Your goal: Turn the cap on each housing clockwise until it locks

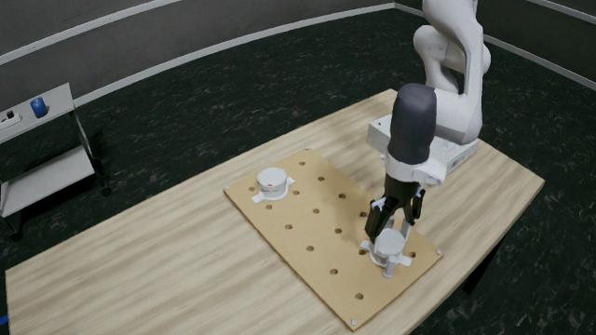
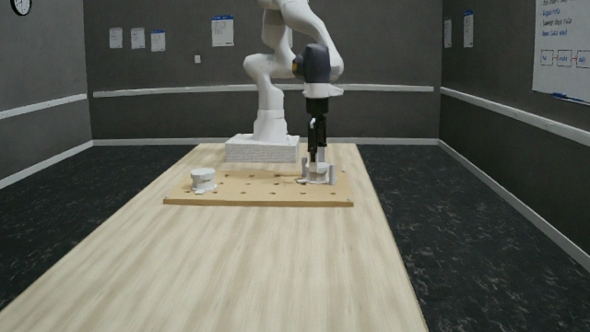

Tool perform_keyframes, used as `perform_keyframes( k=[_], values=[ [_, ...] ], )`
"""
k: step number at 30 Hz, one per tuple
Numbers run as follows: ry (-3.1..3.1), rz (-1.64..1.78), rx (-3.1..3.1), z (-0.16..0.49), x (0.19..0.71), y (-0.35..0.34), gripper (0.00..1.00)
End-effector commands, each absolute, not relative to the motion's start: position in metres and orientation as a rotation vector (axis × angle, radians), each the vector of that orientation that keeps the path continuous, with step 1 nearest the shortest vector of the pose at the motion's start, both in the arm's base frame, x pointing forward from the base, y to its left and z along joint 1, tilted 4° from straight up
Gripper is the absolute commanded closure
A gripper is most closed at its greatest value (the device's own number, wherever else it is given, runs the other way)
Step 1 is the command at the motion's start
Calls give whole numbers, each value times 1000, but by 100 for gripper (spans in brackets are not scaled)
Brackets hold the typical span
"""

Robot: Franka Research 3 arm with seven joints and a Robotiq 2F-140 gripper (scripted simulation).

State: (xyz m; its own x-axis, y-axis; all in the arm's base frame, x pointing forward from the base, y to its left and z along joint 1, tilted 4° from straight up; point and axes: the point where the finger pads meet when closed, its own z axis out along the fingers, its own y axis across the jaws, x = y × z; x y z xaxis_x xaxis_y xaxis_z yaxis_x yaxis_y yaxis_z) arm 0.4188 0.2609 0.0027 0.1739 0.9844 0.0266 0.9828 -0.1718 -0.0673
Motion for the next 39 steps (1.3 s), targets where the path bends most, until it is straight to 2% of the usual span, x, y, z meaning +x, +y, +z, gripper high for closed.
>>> perform_keyframes(
  k=[1,21,39],
  values=[
    [-1973,37,-2356,1,418,261,90],
    [-1942,39,-2382,1,418,261,90],
    [-1498,56,-2690,1,418,261,90]
  ],
)
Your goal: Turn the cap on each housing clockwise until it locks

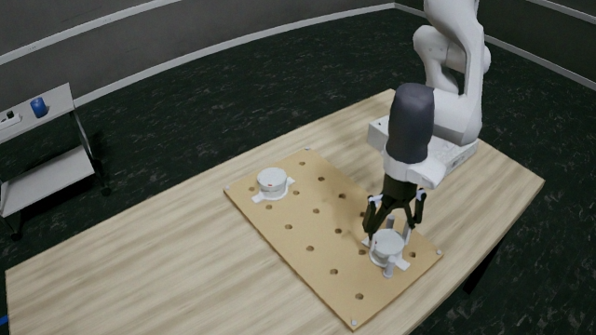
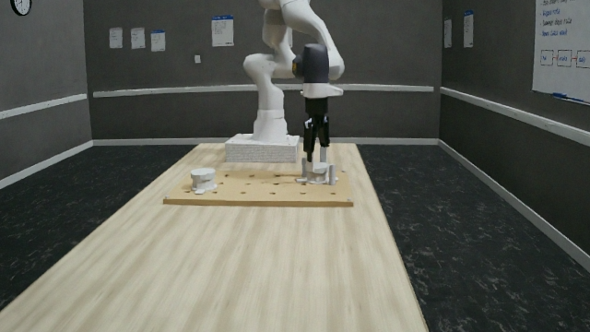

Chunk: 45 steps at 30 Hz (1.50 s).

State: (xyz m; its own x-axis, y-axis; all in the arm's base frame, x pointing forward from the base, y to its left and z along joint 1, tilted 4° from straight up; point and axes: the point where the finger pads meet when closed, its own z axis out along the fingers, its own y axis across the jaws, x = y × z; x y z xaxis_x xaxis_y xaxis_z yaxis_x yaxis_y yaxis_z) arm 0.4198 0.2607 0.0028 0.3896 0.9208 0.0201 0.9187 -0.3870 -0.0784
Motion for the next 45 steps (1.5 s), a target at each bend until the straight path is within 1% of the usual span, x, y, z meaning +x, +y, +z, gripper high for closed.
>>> perform_keyframes(
  k=[1,15,34,45],
  values=[
    [-1481,57,-2700,1,418,261,90],
    [-1409,60,-2739,1,418,261,90],
    [-892,76,-2956,1,418,261,90],
    [-853,77,-2968,1,418,261,90]
  ],
)
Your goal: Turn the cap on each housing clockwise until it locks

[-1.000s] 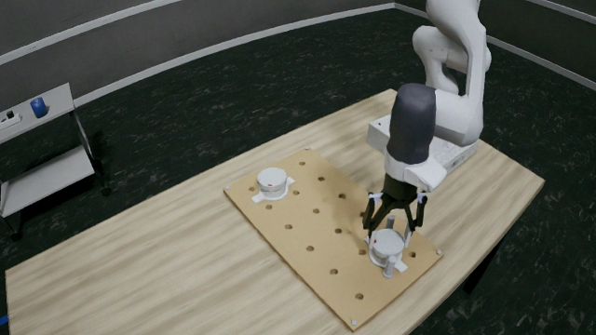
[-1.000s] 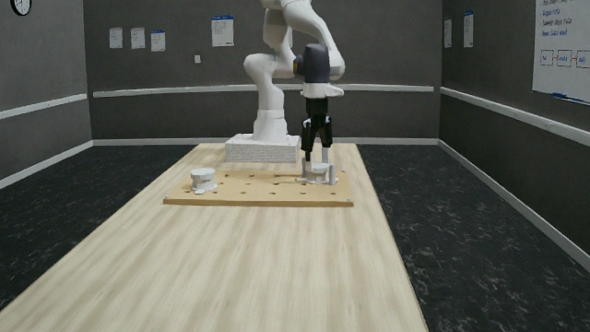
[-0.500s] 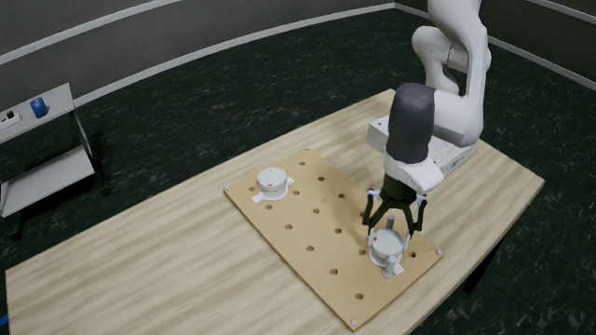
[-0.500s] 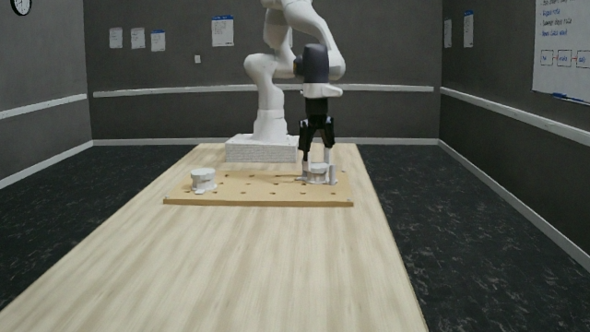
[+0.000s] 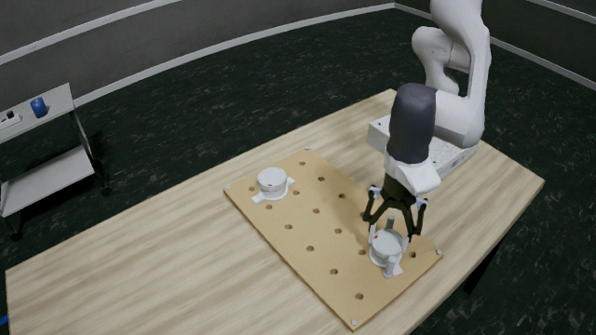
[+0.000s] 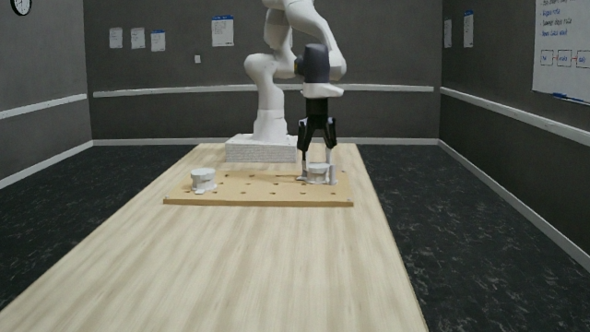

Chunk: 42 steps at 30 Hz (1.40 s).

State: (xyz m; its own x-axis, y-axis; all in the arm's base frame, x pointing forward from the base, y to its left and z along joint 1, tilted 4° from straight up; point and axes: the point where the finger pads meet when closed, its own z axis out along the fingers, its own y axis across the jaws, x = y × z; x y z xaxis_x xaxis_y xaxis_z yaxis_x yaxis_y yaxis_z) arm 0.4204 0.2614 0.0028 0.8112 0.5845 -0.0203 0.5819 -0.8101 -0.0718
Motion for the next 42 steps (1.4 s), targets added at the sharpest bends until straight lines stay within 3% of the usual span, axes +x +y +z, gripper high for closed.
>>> perform_keyframes(
  k=[1,31,32,42],
  values=[
    [-853,77,-2968,1,418,261,90],
    [-853,77,-2968,1,418,261,90],
    [-853,77,-2968,1,418,261,22],
    [-853,77,-2968,1,418,261,22]
  ],
)
